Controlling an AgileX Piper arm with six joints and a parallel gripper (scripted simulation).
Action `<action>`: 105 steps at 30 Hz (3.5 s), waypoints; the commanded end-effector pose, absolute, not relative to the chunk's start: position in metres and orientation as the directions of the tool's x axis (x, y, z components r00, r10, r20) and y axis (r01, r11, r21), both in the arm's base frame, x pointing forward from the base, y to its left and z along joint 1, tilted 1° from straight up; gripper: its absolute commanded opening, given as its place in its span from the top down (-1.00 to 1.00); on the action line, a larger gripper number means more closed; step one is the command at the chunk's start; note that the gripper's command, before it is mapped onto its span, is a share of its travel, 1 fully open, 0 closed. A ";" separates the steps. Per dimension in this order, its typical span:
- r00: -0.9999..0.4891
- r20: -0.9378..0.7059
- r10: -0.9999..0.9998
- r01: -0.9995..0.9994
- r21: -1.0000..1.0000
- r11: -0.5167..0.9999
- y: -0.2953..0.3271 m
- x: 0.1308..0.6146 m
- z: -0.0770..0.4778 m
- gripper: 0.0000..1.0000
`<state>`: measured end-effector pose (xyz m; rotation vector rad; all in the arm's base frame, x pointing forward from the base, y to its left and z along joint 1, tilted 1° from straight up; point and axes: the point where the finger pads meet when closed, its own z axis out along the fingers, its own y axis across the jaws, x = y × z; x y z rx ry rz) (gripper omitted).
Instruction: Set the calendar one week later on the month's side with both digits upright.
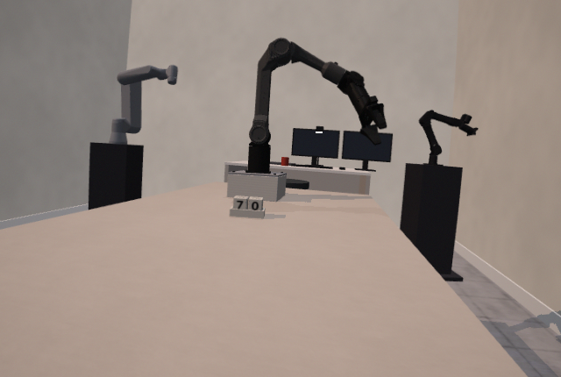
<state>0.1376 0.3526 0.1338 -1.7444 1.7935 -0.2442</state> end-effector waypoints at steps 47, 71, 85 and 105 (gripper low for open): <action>-0.841 -0.236 0.488 0.512 -0.053 0.857 0.107 0.308 0.090 -1.00; 0.023 -0.016 1.000 1.000 -0.020 -0.023 -0.019 0.306 0.081 -1.00; 0.024 -0.016 1.000 0.999 -0.023 -0.025 -0.019 0.305 0.033 -1.00; 0.024 -0.016 1.000 1.000 -0.020 -0.024 -0.019 0.305 0.022 -0.27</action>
